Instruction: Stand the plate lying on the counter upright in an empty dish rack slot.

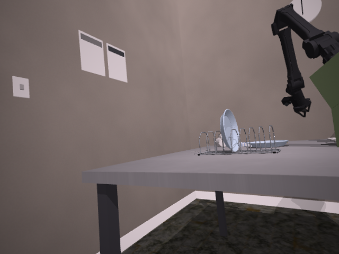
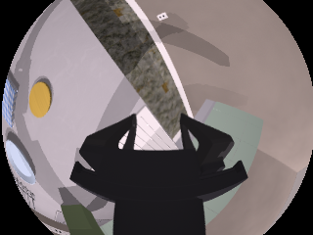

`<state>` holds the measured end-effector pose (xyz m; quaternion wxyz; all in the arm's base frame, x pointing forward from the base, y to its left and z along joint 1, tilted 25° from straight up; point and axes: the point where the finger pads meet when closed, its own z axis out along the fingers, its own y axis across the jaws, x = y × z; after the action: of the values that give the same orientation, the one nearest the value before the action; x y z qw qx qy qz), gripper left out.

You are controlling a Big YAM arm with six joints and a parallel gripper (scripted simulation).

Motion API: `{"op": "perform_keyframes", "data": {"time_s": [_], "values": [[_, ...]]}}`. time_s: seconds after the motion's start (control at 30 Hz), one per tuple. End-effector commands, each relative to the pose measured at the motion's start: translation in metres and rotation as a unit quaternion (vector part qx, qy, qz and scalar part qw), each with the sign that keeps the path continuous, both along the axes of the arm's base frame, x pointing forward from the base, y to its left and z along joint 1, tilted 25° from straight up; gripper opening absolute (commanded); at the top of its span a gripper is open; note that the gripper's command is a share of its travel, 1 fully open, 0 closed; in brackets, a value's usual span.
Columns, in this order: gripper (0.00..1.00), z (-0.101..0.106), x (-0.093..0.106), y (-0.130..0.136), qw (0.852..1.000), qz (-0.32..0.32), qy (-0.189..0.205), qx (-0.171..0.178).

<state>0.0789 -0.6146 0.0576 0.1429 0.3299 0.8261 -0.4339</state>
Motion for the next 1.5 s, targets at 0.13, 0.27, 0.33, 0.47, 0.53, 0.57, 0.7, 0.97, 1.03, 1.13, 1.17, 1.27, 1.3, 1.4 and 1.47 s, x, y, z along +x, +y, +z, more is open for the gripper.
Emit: {"op": "perform_keyframes", "data": {"time_s": [0.13, 0.27, 0.33, 0.47, 0.53, 0.57, 0.7, 0.97, 1.03, 1.13, 1.17, 1.27, 1.3, 1.4, 1.47], "values": [[0.58, 0.005, -0.001, -0.002, 1.000, -0.001, -0.001, -0.005], [0.58, 0.005, -0.001, -0.002, 1.000, -0.001, -0.001, -0.005], [0.58, 0.005, -0.001, -0.002, 1.000, -0.001, -0.001, -0.005], [0.58, 0.005, -0.001, -0.002, 1.000, -0.001, -0.001, -0.005], [0.58, 0.005, -0.001, -0.002, 1.000, -0.001, -0.001, -0.005], [1.00, 0.011, 0.000, -0.006, 1.000, -0.001, -0.003, -0.011], [1.00, 0.005, 0.015, 0.020, 0.999, 0.005, -0.034, 0.017], [1.00, -0.044, 0.061, 0.140, 0.959, 0.017, -0.221, 0.178], [1.00, -0.072, 0.071, 0.172, 0.938, 0.015, -0.259, 0.230], [1.00, -0.078, 0.083, 0.195, 0.919, 0.022, -0.303, 0.252], [1.00, -0.089, 0.094, 0.224, 0.894, 0.025, -0.343, 0.286], [1.00, -0.099, 0.105, 0.252, 0.866, 0.027, -0.383, 0.320], [1.00, -0.111, 0.116, 0.281, 0.836, 0.030, -0.421, 0.350], [1.00, -0.121, 0.125, 0.306, 0.807, 0.031, -0.452, 0.377], [1.00, -0.128, 0.131, 0.326, 0.784, 0.032, -0.475, 0.398]]}}
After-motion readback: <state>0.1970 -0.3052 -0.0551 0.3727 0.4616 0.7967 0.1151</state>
